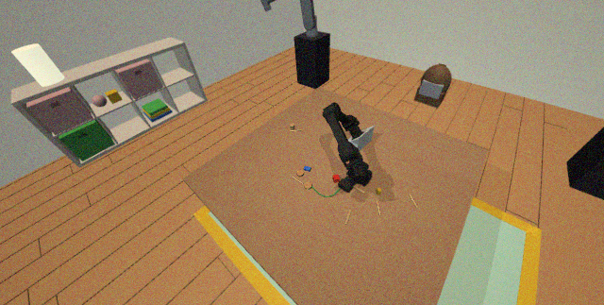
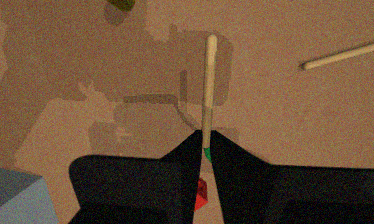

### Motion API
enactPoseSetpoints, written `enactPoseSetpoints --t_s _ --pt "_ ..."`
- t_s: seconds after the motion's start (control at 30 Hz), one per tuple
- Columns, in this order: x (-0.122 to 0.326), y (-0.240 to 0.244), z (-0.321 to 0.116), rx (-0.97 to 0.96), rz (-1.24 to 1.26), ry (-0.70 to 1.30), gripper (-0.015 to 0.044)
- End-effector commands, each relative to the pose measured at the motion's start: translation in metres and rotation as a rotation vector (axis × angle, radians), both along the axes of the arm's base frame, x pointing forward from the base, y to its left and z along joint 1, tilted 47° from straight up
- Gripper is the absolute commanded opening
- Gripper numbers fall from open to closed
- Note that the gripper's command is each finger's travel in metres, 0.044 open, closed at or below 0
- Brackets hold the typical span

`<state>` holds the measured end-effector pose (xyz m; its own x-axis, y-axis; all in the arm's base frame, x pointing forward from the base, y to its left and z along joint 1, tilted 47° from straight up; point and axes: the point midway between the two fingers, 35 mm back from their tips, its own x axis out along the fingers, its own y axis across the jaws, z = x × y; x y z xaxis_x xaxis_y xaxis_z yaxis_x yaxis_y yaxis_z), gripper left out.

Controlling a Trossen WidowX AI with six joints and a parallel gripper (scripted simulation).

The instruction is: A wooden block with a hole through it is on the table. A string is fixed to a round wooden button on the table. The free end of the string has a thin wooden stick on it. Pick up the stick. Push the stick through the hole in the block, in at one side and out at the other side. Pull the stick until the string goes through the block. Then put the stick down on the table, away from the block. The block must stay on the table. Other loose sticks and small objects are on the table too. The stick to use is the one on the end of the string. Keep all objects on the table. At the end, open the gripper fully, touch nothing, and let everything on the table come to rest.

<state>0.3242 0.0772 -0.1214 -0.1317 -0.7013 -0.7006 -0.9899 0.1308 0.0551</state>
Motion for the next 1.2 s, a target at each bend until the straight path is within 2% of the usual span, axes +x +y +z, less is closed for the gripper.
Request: enactPoseSetpoints --t_s 0.0,1.17 --pt "0.006 0.000 0.003 -0.019 -0.097 -0.111 0.0000" --pt "0.029 -0.015 0.015 -0.179 -0.994 -1.009 0.0000"
